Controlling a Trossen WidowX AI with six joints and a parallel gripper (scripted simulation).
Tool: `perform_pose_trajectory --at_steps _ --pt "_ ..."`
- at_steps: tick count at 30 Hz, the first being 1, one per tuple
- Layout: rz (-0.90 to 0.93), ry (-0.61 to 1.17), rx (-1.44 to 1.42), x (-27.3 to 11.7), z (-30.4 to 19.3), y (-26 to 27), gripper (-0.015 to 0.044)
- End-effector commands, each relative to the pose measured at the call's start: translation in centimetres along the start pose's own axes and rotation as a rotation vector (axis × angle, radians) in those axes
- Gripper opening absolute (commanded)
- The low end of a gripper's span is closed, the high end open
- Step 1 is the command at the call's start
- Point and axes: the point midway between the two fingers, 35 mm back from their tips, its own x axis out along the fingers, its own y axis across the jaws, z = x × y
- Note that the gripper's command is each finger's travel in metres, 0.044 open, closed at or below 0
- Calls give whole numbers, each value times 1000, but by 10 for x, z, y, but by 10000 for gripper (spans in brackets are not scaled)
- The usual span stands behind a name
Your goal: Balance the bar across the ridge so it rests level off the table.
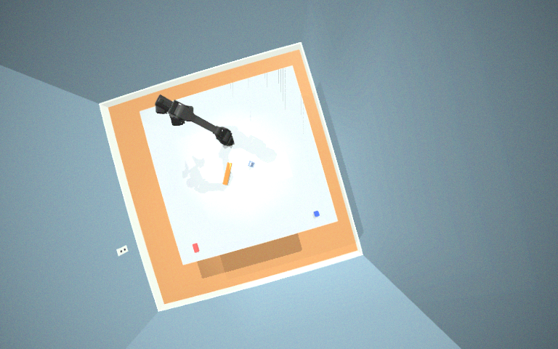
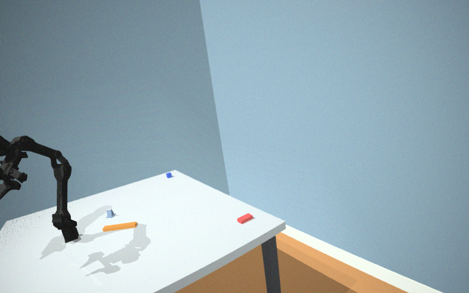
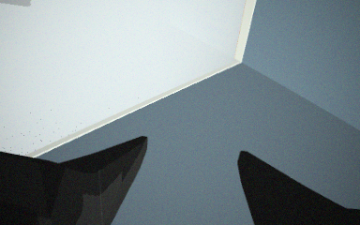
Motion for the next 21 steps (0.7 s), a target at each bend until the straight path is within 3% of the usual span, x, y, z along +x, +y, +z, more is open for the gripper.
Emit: perform_pose_trajectory --at_steps 1,21 --pt "1 -53 25 8 16 -5 315" --pt "24 -246 83 30 96 -21 315"
